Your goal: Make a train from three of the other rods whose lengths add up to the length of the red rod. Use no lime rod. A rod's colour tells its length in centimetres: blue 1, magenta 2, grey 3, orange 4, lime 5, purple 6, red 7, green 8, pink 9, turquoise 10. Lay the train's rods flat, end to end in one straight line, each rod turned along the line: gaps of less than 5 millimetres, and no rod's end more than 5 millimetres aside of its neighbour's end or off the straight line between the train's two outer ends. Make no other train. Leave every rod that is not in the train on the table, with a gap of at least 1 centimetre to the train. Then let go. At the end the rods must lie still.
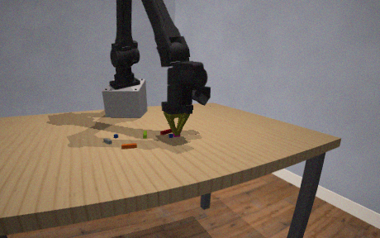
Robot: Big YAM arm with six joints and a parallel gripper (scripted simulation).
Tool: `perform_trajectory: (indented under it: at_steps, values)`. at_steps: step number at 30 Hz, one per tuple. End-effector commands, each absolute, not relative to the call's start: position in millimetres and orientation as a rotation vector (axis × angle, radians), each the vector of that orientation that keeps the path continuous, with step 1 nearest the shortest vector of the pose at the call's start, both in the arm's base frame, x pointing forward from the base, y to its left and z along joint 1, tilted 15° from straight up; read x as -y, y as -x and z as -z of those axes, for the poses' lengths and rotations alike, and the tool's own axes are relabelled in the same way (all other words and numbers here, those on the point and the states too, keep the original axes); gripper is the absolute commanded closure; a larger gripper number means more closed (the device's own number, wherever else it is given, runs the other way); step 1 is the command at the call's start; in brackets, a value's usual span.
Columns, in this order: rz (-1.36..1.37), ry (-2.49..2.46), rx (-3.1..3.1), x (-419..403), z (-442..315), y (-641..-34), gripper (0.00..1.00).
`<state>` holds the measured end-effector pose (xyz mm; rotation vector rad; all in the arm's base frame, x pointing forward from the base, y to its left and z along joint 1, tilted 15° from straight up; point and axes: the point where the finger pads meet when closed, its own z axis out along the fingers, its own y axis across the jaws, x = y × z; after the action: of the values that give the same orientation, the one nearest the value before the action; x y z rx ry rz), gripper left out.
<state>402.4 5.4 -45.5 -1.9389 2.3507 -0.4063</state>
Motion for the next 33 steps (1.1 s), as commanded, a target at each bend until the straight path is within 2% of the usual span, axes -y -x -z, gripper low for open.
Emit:
perform_trajectory:
  at_steps: [1,14,15,17,18,20,24,33]
  values:
    - [0.399,1.943,-2.36,-0.5,50.9,-399.1,0.96]
    - [0.399,1.943,-2.36,-0.5,50.9,-399.1,0.96]
    - [0.399,1.943,-2.36,-0.5,50.9,-399.1,0.92]
    - [0.399,1.943,-2.36,-0.5,50.9,-399.1,0.92]
    - [0.399,1.943,-2.36,-0.5,50.9,-399.1,0.88]
    - [0.399,1.942,-2.36,-0.5,50.9,-399.1,0.88]
    - [0.399,1.942,-2.36,-0.5,50.9,-399.1,0.8]
    - [0.399,1.942,-2.36,-0.5,50.9,-399.1,0.76]
